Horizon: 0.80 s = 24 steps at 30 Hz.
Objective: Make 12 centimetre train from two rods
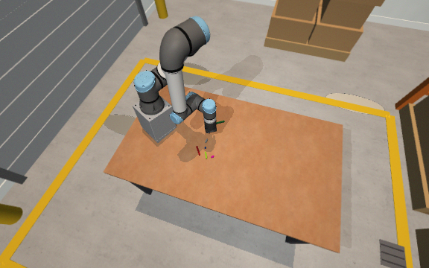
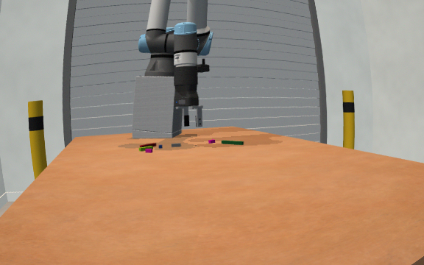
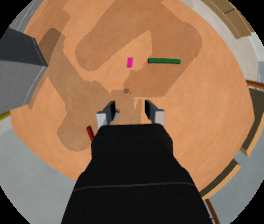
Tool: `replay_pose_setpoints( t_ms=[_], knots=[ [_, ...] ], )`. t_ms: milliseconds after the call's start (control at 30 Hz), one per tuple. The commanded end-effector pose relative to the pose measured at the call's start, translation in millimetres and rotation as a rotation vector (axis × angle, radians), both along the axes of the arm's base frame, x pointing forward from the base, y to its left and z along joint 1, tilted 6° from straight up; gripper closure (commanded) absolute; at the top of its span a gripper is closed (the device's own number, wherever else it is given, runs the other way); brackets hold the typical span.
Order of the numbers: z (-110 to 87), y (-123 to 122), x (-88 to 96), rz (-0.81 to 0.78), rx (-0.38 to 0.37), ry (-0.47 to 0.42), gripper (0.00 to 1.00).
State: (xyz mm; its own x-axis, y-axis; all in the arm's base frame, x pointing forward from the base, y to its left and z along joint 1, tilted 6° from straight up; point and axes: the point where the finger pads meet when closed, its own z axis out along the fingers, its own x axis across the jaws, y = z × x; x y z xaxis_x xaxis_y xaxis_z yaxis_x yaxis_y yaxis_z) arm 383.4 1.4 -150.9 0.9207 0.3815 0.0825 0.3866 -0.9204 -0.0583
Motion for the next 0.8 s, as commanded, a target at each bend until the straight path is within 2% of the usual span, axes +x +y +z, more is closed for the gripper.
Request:
replay_pose_setpoints(
  t_ms=[0,200,767],
  knots=[
    [2.4,24.0,-2.6,0.167,-0.008,-0.016,0.0],
    [3.7,37.7,-5.0,0.263,-0.013,-0.025,0.0],
    [3.7,38.1,-5.1,0.266,-0.013,-0.026,0.0]
  ],
)
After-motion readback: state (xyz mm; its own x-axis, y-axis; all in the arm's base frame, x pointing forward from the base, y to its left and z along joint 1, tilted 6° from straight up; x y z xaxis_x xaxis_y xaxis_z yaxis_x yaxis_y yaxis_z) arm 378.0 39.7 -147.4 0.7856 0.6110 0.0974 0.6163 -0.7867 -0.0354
